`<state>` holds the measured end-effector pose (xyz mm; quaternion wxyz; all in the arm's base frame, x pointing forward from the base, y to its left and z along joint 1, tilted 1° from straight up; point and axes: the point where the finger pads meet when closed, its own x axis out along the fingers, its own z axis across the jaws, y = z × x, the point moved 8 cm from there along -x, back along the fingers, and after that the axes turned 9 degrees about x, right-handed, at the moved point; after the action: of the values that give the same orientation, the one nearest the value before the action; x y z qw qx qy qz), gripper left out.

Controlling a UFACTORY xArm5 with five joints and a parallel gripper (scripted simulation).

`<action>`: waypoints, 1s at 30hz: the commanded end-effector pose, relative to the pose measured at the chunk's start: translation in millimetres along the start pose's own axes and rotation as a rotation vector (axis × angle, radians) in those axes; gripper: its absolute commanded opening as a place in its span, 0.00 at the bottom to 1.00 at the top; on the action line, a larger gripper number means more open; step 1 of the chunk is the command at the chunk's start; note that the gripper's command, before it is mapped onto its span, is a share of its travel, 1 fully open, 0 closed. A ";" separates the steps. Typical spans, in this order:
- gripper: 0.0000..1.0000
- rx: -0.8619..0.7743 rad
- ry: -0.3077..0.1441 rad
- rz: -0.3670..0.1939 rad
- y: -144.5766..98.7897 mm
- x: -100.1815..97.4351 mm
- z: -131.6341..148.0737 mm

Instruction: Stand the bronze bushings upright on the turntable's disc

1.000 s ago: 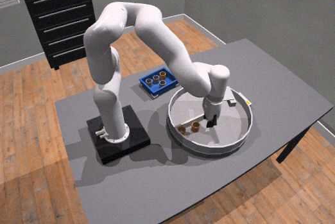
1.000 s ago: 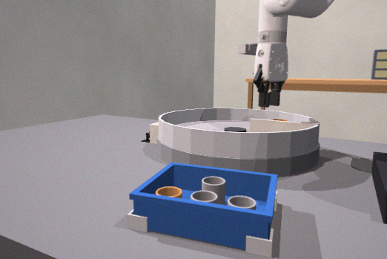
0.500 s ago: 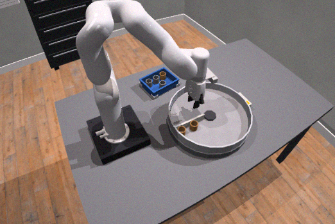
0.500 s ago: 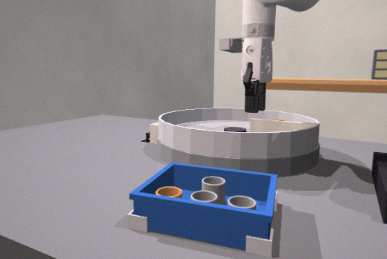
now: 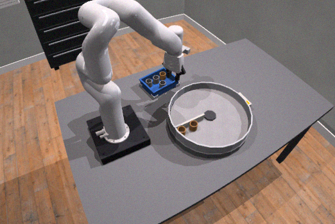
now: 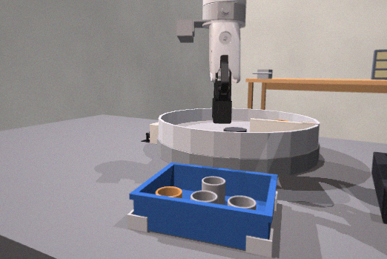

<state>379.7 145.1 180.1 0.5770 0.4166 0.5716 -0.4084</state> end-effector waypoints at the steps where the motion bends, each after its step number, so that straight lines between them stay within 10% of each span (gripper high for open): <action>1: 0.48 -0.147 0.002 0.000 29.7 1.2 -63.8; 12: 0.48 -0.320 0.004 0.000 53.4 1.4 -132.7; 30: 0.48 -0.335 0.004 0.000 55.2 1.5 -138.9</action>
<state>387.0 293.7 178.0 0.6365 0.3141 0.6335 -0.3080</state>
